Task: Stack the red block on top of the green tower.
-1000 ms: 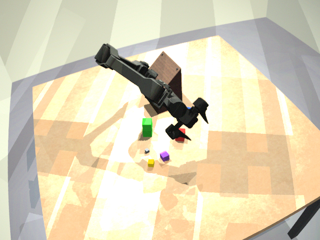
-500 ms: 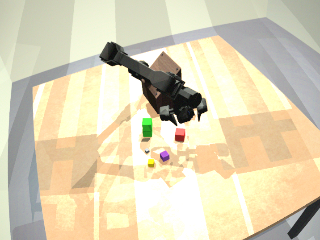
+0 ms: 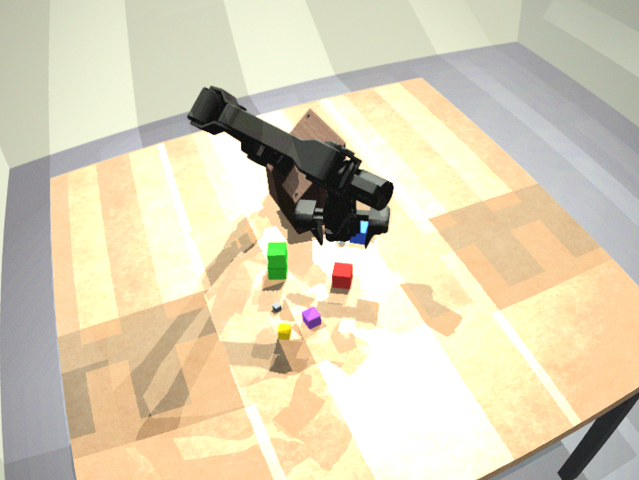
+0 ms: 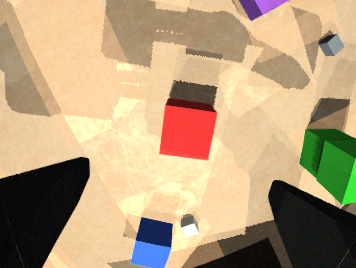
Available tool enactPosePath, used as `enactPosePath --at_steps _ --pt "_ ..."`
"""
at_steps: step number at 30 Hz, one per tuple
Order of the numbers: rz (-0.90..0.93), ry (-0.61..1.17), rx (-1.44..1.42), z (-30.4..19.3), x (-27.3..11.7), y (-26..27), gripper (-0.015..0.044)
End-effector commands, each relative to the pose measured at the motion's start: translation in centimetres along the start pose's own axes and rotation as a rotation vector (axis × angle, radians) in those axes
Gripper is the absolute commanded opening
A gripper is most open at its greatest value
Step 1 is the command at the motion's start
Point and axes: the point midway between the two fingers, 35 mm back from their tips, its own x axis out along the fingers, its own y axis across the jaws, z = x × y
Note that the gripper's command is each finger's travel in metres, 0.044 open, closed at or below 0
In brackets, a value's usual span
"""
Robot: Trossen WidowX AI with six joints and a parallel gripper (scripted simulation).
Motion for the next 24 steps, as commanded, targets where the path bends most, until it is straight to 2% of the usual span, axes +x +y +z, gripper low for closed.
enactPosePath --at_steps 1,8,24 --pt "-0.013 -0.004 0.005 -0.2 0.9 -0.2 0.0440" --pt "-0.015 -0.005 0.005 -0.1 5.4 -0.4 0.0440" --pt "-0.015 -0.006 0.005 0.1 6.9 -0.5 0.0440"
